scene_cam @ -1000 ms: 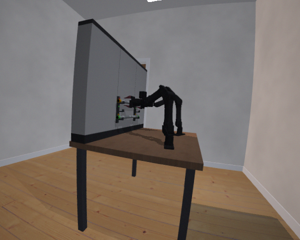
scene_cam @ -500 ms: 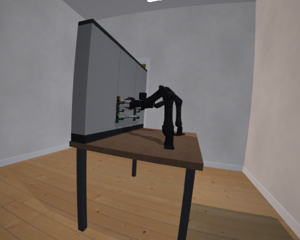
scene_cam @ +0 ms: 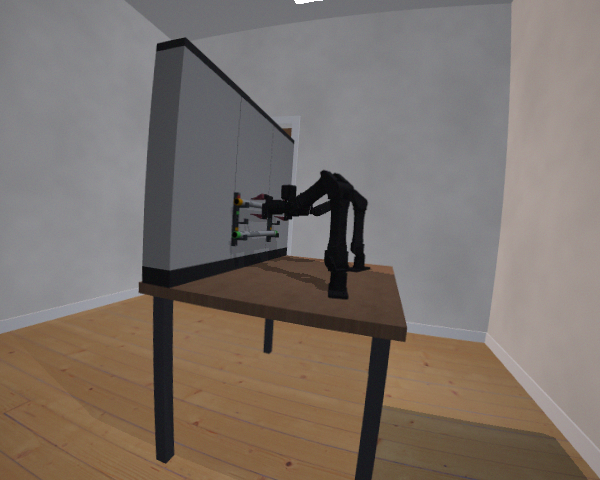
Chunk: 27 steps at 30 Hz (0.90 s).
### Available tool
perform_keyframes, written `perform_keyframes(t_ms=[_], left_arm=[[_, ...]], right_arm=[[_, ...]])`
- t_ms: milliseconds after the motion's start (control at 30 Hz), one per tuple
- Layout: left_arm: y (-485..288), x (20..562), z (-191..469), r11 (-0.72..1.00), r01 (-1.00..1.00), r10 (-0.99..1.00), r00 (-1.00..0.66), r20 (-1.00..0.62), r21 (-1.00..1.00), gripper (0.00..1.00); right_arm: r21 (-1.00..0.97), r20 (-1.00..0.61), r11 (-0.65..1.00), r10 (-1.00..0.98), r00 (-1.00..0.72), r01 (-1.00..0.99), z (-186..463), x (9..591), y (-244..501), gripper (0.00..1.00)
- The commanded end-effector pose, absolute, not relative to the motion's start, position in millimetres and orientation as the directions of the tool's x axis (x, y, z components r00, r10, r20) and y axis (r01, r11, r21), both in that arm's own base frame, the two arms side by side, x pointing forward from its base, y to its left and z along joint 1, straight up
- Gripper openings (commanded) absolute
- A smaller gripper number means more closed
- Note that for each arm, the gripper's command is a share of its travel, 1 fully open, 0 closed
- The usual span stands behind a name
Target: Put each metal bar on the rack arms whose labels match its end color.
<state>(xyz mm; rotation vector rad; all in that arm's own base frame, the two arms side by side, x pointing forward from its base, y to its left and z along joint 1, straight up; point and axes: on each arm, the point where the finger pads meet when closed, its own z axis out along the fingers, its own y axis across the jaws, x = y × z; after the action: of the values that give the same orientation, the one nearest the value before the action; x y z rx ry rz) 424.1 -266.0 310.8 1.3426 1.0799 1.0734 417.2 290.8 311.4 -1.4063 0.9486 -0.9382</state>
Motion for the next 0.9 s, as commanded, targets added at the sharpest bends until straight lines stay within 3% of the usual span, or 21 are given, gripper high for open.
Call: perform_keyframes(t_ms=[0, 867], left_arm=[[-263.0, 412.8, 328.3, 0.000, 0.000, 0.983, 0.186, 0.000, 1.000, 0.74], [-257.8, 385.3, 328.3, 0.000, 0.000, 0.983, 0.186, 0.000, 1.000, 0.74]], right_arm=[[-1.000, 0.000, 0.000, -0.935, 0.355, 0.000, 328.2, 406.9, 287.6, 0.74], [-1.000, 0.000, 0.000, -0.935, 0.355, 0.001, 328.3, 380.8, 277.6, 0.74]])
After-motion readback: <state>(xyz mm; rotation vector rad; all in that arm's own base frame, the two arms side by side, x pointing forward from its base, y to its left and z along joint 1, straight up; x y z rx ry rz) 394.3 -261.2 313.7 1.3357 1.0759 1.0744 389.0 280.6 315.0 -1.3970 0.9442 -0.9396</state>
